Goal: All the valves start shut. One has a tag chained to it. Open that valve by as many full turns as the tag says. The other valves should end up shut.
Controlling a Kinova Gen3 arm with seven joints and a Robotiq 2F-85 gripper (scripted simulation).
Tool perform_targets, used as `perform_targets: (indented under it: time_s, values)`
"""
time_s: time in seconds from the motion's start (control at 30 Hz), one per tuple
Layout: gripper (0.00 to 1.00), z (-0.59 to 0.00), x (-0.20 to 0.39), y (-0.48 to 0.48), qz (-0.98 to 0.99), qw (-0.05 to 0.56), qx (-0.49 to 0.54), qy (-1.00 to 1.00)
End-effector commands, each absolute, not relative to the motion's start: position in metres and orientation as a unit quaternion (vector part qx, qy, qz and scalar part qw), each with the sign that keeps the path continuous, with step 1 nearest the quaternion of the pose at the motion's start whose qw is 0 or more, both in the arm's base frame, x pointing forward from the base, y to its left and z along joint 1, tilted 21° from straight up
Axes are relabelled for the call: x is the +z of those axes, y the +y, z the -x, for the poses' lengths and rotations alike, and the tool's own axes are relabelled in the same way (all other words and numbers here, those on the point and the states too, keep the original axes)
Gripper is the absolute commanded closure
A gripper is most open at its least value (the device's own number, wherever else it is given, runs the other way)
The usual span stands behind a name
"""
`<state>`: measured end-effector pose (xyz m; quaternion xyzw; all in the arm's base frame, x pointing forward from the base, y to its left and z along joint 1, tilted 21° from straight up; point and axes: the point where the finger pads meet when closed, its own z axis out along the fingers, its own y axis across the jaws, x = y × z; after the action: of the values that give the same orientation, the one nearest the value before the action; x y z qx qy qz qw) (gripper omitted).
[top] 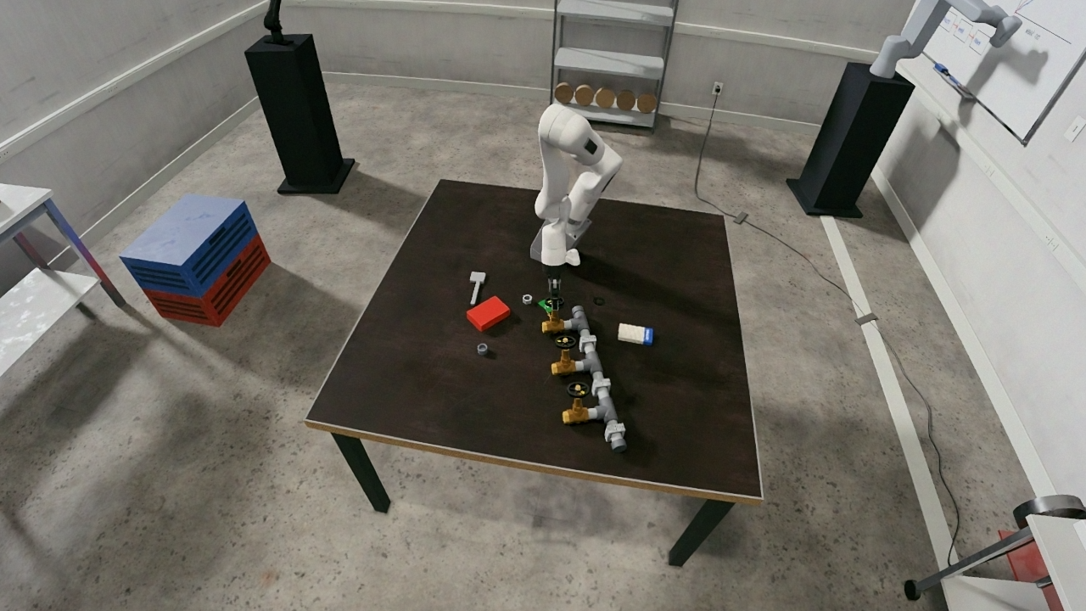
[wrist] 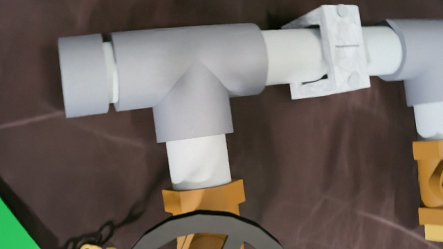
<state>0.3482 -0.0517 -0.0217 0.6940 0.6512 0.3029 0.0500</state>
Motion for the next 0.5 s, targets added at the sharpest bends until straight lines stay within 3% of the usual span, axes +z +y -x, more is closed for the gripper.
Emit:
perform_targets:
  time_s: [0.0, 0.47]
  values:
    - [0.0, -0.3484, -0.0213, -0.0521, -0.706, 0.044, 0.304, 0.638]
    - [0.0, -0.3484, -0.0213, -0.0521, -0.728, 0.034, 0.305, 0.614]
